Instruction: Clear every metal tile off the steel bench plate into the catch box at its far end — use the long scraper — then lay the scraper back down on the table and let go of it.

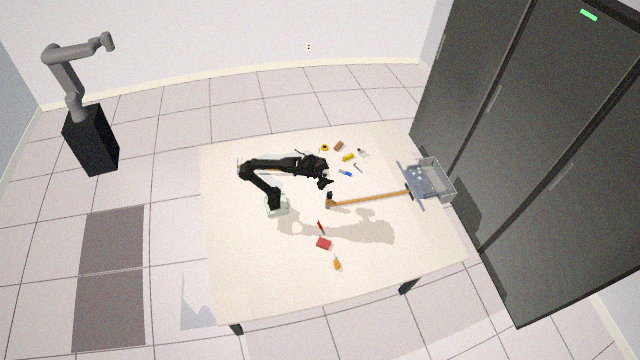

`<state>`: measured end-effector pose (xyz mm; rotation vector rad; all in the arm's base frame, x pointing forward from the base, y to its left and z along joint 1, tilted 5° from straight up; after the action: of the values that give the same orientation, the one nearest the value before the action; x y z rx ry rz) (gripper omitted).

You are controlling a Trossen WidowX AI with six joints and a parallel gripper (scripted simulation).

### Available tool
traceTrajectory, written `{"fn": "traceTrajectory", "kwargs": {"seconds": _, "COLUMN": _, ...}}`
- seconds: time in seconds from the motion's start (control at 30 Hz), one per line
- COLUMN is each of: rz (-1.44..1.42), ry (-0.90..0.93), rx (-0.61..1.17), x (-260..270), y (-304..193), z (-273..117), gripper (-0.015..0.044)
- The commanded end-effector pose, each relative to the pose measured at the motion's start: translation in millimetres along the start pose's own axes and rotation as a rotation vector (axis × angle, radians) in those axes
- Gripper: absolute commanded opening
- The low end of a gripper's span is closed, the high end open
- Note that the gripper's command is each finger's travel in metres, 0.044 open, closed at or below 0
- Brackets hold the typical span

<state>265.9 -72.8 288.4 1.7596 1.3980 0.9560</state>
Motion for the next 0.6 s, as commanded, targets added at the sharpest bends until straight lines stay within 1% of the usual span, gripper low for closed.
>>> {"fn": "traceTrajectory", "kwargs": {"seconds": 0.0, "rz": -0.004, "ry": 0.020, "rx": -0.069, "x": 5, "y": 16, "z": -20, "gripper": 0.0440}}
{"fn": "traceTrajectory", "kwargs": {"seconds": 0.33, "rz": -0.042, "ry": 0.064, "rx": -0.255, "x": 20, "y": 51, "z": -78, "gripper": 0.0440}}
{"fn": "traceTrajectory", "kwargs": {"seconds": 0.57, "rz": -0.044, "ry": 0.066, "rx": -0.268, "x": 22, "y": 54, "z": -82, "gripper": 0.0440}}
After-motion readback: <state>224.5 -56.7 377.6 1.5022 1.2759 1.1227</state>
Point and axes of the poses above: the point midway between the two fingers, 35 mm back from their tips, its own z axis out along the fingers, its own x axis across the jaws, y = z × x, the point moved 3 cm from there along -z, back along the fingers, and after that the axes turned 8 degrees about z, right-handed, at the moved point
